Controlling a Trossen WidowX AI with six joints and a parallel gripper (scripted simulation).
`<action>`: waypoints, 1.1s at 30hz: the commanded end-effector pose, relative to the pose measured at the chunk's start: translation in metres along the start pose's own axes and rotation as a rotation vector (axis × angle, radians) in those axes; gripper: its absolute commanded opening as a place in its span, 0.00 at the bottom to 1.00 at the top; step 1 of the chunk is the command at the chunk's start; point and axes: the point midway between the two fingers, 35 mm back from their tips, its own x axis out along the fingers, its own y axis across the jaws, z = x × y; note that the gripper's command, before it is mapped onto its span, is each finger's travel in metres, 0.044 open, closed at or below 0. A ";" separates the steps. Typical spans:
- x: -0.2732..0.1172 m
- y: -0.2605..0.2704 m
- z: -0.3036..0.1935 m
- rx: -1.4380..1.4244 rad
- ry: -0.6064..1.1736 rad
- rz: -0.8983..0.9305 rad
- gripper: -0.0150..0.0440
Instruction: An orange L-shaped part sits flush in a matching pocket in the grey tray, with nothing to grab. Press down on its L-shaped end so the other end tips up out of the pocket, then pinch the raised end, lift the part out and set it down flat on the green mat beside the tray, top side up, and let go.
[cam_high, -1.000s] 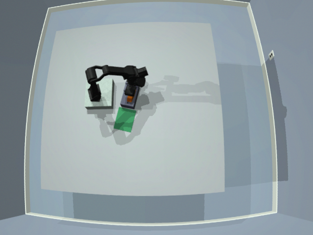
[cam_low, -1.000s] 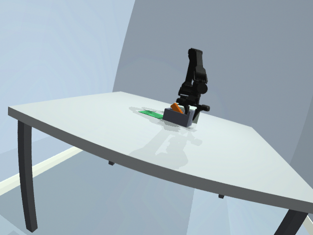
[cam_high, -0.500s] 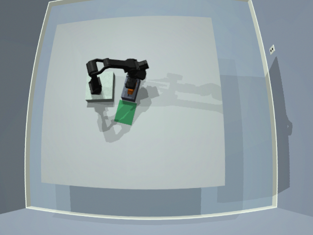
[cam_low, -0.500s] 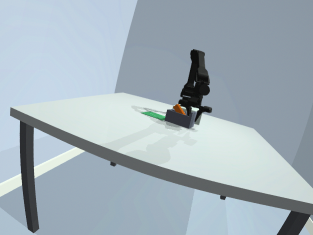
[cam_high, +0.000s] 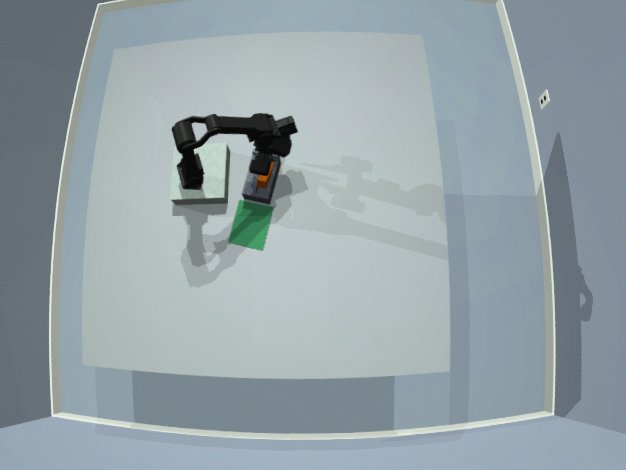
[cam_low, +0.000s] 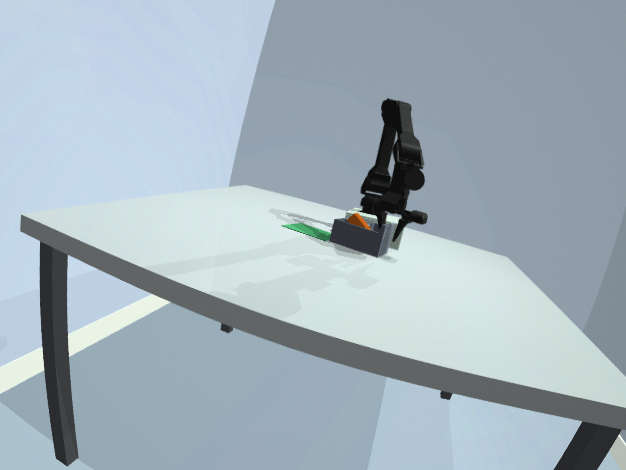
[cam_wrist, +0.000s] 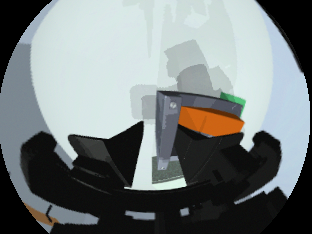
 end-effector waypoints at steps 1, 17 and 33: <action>-0.004 0.001 0.002 0.008 -0.008 0.000 0.56; -0.095 -0.008 0.004 0.015 -0.019 0.010 0.56; -0.095 -0.008 0.004 0.015 -0.019 0.010 0.56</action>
